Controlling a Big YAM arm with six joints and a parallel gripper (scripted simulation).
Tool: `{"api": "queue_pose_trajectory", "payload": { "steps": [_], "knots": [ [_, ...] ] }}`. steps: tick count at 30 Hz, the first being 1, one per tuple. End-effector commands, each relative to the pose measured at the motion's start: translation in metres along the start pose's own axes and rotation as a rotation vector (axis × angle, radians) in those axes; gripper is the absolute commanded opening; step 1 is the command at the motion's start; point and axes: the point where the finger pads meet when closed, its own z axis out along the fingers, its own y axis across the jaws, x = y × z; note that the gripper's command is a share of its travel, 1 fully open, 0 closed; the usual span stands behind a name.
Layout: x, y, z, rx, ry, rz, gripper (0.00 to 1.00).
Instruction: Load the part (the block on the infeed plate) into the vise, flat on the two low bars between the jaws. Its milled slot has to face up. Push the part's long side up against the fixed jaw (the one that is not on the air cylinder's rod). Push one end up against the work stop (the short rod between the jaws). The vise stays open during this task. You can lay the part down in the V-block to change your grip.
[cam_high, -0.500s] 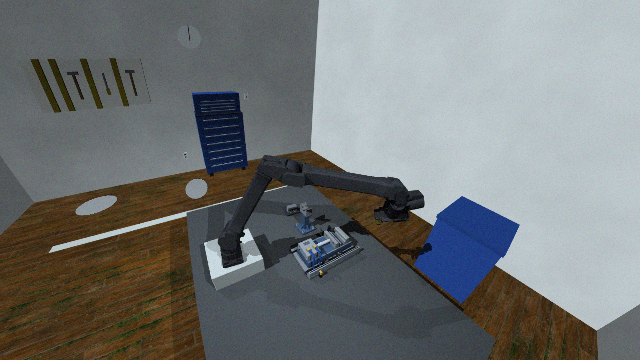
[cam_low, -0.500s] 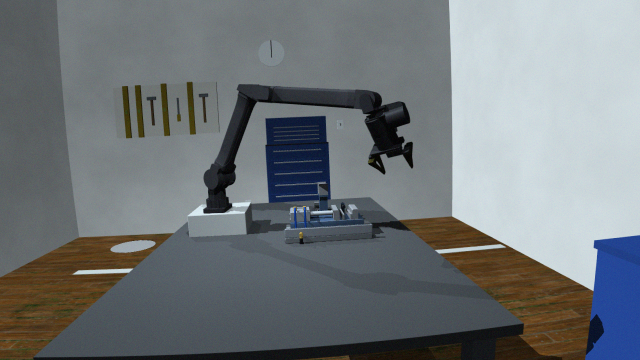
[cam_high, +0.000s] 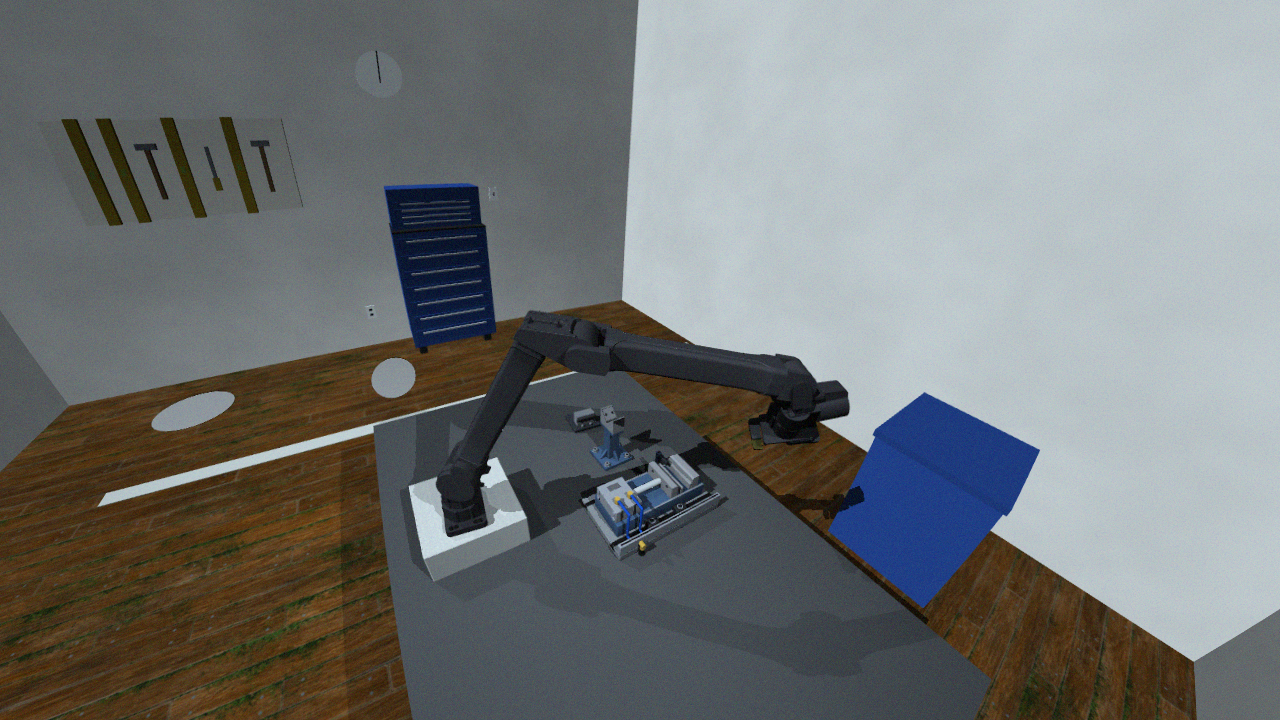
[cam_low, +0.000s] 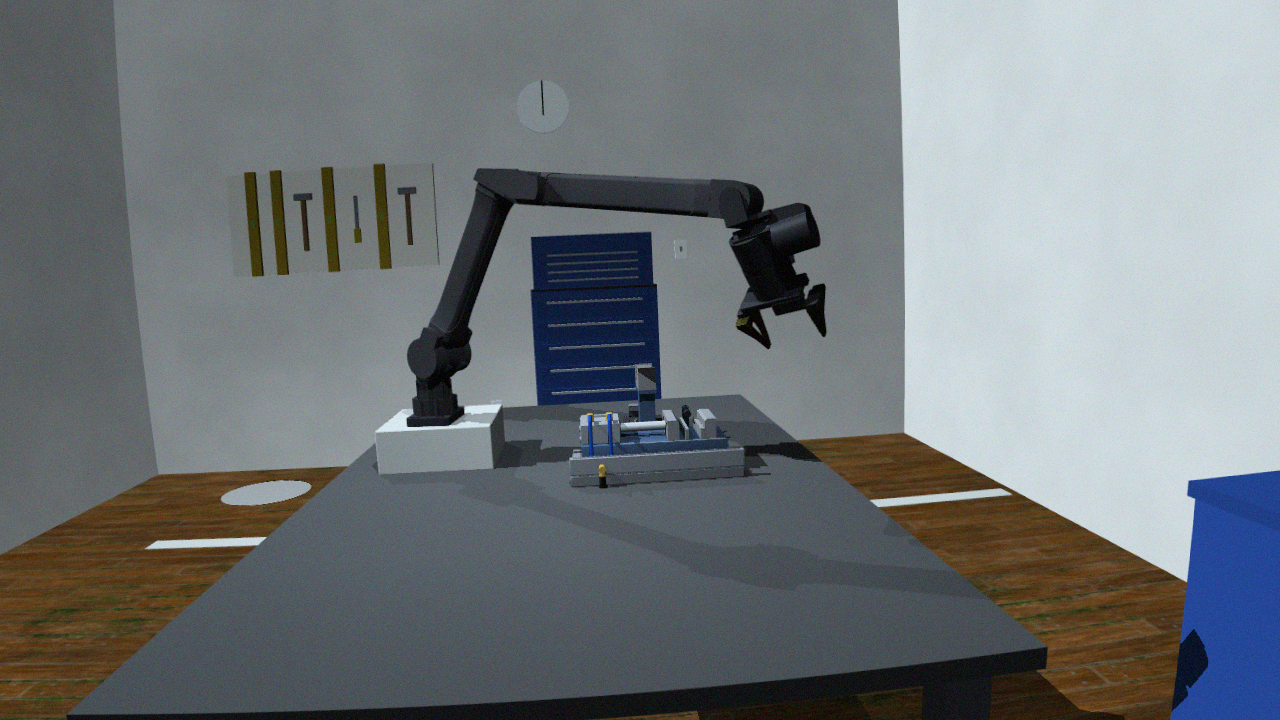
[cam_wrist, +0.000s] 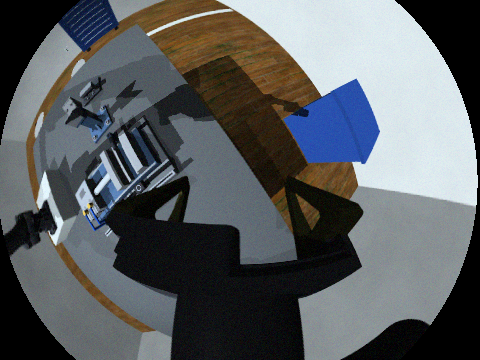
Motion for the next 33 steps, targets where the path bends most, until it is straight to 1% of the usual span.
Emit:
{"api": "queue_pose_trajectory", "payload": {
  "steps": [1, 2, 3, 4, 5, 6, 7, 8, 10, 13, 14, 15, 16, 17, 19, 20, 21, 22, 23, 24, 25, 26, 27, 28, 29, 30, 31, 32, 33],
  "knots": [
    [-0.004, -0.003, -0.007, 0.013, -0.002, -0.008, 1.0],
    [-0.004, -0.003, -0.007, 0.013, -0.002, -0.008, 1.0],
    [-0.03, -0.028, -0.047, 0.1, -0.01, -0.058, 1.0],
    [-0.035, -0.026, -0.044, 0.095, -0.01, -0.06, 1.0],
    [-0.039, -0.023, -0.041, 0.086, -0.008, -0.054, 1.0],
    [-0.033, -0.006, -0.024, 0.039, -0.001, -0.032, 1.0],
    [-0.037, 0.005, -0.015, 0.011, 0.004, -0.024, 1.0],
    [-0.046, 0.011, -0.011, -0.002, 0.009, -0.027, 1.0],
    [-0.072, 0.028, 0.002, -0.035, 0.024, -0.039, 1.0],
    [-0.088, 0.051, 0.009, -0.104, 0.062, -0.071, 1.0],
    [-0.099, 0.052, 0.014, -0.082, 0.056, -0.082, 1.0],
    [-0.108, 0.063, 0.017, -0.108, 0.073, -0.096, 1.0],
    [-0.119, 0.069, 0.022, -0.108, 0.073, -0.096, 1.0],
    [-0.129, 0.082, 0.026, -0.136, 0.093, -0.112, 1.0],
    [-0.129, 0.082, 0.026, -0.136, 0.093, -0.112, 1.0],
    [-0.165, 0.112, 0.042, -0.163, 0.114, -0.131, 1.0],
    [-0.173, 0.125, 0.046, -0.189, 0.137, -0.151, 1.0],
    [-0.185, 0.134, 0.051, -0.189, 0.137, -0.151, 1.0],
    [-0.193, 0.15, 0.054, -0.214, 0.162, -0.173, 1.0],
    [-0.205, 0.161, 0.06, -0.214, 0.162, -0.173, 1.0],
    [-0.214, 0.178, 0.063, -0.237, 0.188, -0.197, 1.0],
    [-0.227, 0.191, 0.068, -0.237, 0.188, -0.197, 1.0],
    [-0.232, 0.212, 0.069, -0.276, 0.226, -0.217, 1.0],
    [-0.247, 0.224, 0.074, -0.261, 0.217, -0.222, 1.0],
    [-0.253, 0.244, 0.075, -0.291, 0.252, -0.245, 1.0],
    [-0.266, 0.259, 0.078, -0.285, 0.248, -0.246, 1.0],
    [-0.271, 0.28, 0.079, -0.311, 0.283, -0.27, 1.0],
    [-0.277, 0.299, 0.08, -0.322, 0.309, -0.298, 1.0],
    [-0.288, 0.316, 0.08, -0.322, 0.309, -0.298, 1.0]
  ]
}}
